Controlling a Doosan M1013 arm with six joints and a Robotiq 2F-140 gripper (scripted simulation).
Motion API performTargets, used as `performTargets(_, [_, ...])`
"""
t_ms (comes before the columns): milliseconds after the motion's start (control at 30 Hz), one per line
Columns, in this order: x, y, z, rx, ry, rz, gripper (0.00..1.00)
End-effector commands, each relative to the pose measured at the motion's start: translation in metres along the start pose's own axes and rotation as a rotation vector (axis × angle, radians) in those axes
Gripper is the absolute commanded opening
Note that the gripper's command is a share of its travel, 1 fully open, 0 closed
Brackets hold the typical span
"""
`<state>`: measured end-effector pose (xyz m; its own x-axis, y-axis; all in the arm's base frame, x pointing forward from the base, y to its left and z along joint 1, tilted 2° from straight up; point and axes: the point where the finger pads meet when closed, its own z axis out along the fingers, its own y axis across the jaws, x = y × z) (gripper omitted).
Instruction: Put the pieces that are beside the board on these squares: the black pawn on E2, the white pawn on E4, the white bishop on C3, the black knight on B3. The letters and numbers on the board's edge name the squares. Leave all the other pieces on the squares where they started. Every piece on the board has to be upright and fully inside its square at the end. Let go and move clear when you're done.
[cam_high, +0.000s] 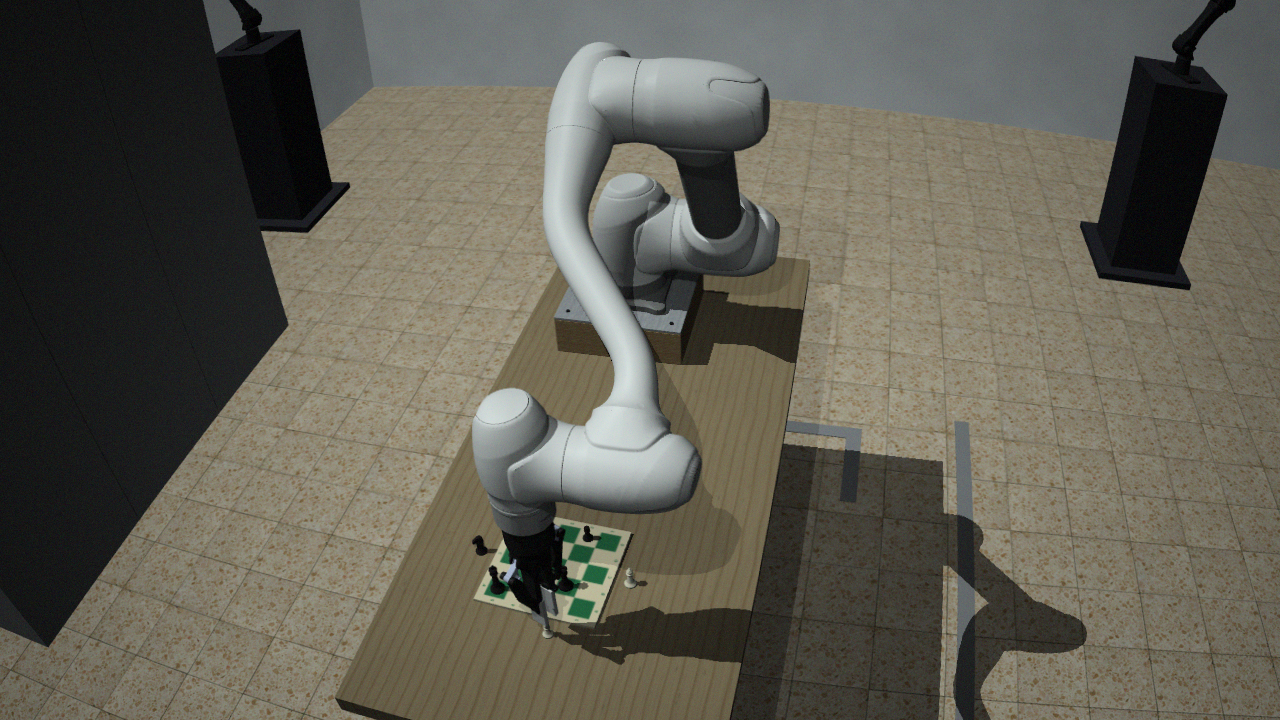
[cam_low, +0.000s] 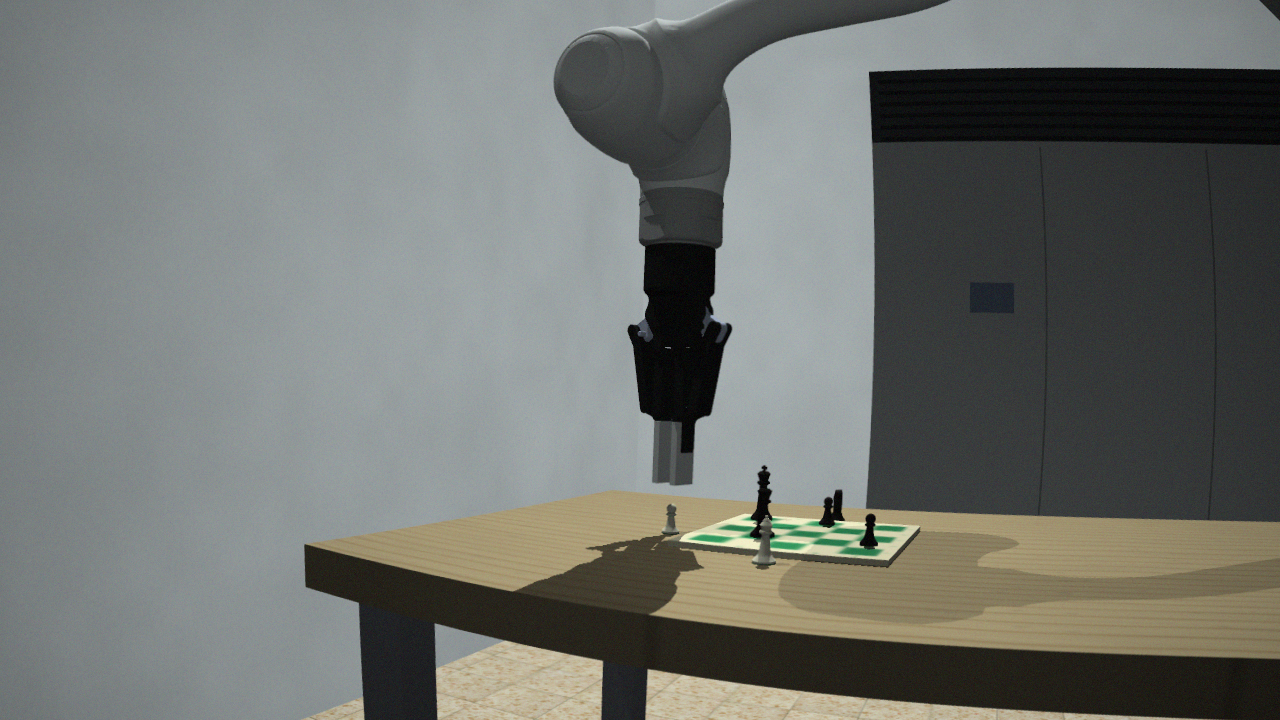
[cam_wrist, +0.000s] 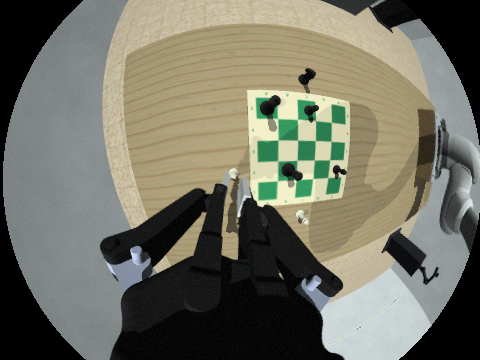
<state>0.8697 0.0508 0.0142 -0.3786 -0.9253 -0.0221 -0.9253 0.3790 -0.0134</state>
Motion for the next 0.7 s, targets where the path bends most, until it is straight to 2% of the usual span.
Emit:
performTargets(0, [0.0025,-0.0013,0.0073,0.002,-0.004,0.003,0.2])
performTargets(667, [0.0024,-0.0014,0.0143,0.002,-0.004,0.003,0.2])
